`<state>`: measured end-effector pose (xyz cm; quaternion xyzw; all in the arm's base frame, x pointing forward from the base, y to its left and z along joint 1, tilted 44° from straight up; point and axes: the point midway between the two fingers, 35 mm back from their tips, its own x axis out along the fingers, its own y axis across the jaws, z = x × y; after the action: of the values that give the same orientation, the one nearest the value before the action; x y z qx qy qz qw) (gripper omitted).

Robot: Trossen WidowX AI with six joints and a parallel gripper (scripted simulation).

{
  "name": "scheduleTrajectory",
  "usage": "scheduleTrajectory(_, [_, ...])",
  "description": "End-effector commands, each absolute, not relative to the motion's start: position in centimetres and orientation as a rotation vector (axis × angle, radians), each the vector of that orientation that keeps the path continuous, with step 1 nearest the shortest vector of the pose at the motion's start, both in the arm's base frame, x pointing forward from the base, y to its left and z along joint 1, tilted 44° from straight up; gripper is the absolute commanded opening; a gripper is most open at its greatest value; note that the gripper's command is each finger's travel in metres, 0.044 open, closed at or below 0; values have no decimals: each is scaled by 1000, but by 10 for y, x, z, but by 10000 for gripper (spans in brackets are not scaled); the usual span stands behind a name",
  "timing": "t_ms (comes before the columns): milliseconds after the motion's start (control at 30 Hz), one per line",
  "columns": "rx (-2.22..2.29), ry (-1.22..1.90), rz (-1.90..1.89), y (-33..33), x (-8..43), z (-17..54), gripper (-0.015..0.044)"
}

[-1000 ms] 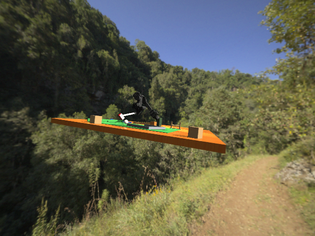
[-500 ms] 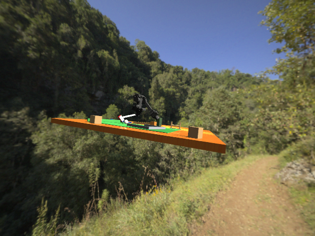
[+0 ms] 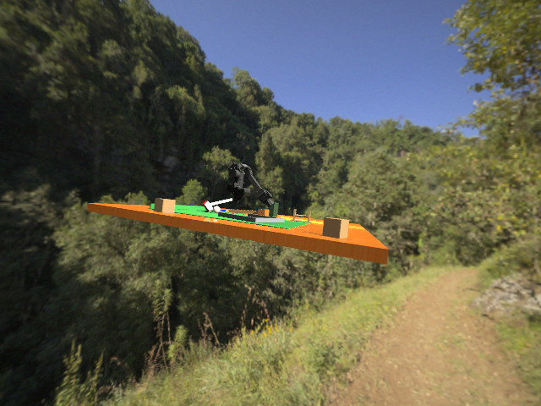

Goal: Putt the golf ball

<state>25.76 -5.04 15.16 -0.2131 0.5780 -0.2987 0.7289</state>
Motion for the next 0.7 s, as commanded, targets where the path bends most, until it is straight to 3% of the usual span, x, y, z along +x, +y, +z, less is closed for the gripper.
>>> scheduleTrajectory(0, [-469, 1272, -658, -50, 258, 152, 0])
scheduleTrajectory(667, [-473, 1273, -661, -73, 253, 168, 0])
